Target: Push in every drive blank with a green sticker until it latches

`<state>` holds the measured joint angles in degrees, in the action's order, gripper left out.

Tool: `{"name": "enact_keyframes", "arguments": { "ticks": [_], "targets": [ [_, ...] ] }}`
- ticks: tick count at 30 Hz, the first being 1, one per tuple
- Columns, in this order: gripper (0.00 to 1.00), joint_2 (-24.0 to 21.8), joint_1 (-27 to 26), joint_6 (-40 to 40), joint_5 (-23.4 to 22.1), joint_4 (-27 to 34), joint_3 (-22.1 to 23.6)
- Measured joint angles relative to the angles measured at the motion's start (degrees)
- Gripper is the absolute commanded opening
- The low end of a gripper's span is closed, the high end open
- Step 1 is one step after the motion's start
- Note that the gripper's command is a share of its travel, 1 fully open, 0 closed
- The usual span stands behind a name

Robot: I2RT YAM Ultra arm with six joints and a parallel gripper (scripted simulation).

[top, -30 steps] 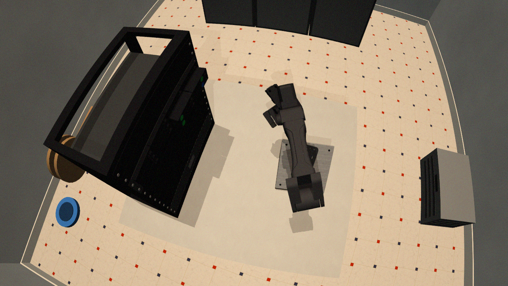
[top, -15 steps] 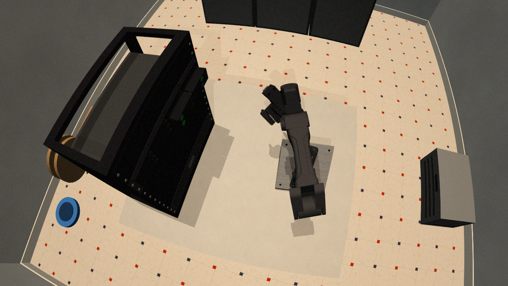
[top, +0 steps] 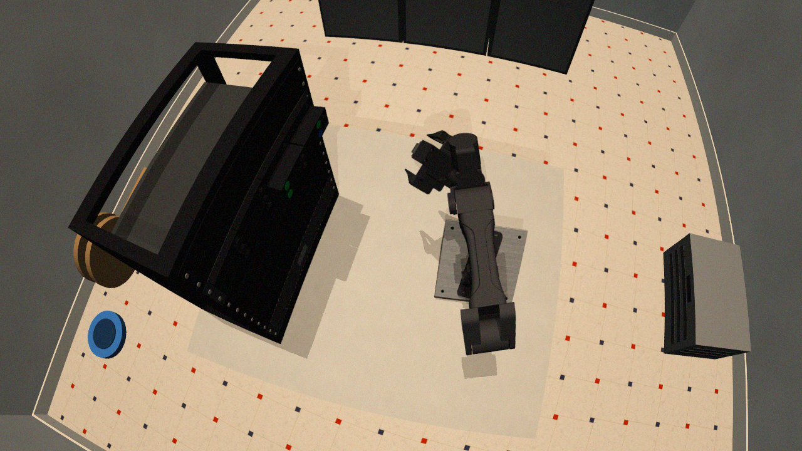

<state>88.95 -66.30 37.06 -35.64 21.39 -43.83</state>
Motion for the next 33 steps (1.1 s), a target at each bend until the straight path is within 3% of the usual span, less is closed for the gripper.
{"name": "enact_keyframes", "arguments": {
  "ticks": [33],
  "targets": [
    [1.0, -10.45, -4.13, 18.08, -21.77, -20.61, 5.05]
  ]
}}
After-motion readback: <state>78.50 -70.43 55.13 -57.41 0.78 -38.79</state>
